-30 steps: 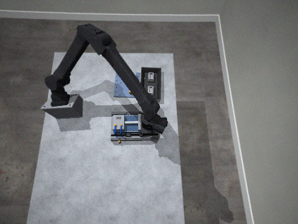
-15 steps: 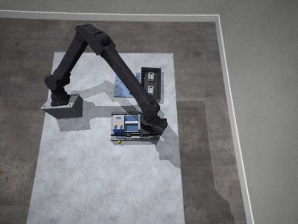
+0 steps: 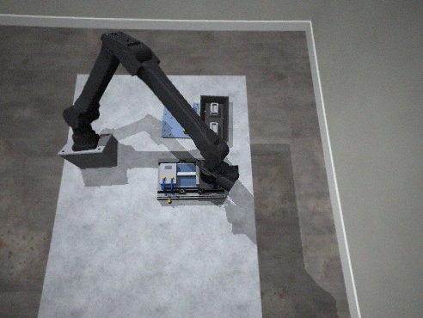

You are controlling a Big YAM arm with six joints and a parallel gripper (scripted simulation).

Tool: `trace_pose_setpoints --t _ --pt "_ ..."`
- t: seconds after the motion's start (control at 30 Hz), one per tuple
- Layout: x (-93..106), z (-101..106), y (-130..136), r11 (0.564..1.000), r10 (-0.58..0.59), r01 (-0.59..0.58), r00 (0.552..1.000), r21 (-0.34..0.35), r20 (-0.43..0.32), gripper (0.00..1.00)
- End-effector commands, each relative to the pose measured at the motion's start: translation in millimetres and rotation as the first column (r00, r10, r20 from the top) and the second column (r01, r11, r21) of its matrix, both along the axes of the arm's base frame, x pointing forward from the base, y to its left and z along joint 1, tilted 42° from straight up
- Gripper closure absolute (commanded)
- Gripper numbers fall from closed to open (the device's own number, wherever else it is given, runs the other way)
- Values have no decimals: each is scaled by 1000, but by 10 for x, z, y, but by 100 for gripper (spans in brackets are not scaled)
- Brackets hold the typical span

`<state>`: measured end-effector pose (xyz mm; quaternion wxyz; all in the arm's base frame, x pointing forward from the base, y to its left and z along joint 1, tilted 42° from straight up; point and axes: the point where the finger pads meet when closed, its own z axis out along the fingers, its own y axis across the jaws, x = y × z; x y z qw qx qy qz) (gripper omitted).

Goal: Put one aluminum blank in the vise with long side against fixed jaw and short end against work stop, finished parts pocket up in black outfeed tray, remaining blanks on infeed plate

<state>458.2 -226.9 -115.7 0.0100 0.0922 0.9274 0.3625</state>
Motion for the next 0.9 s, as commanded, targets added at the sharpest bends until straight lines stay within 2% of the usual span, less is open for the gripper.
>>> trace_pose_setpoints --t 0.0,0.87 --pt "125 318 -320 999 -14 16 998 -38 58 100" --pt "79 376 -354 999 -19 21 999 -31 47 100"
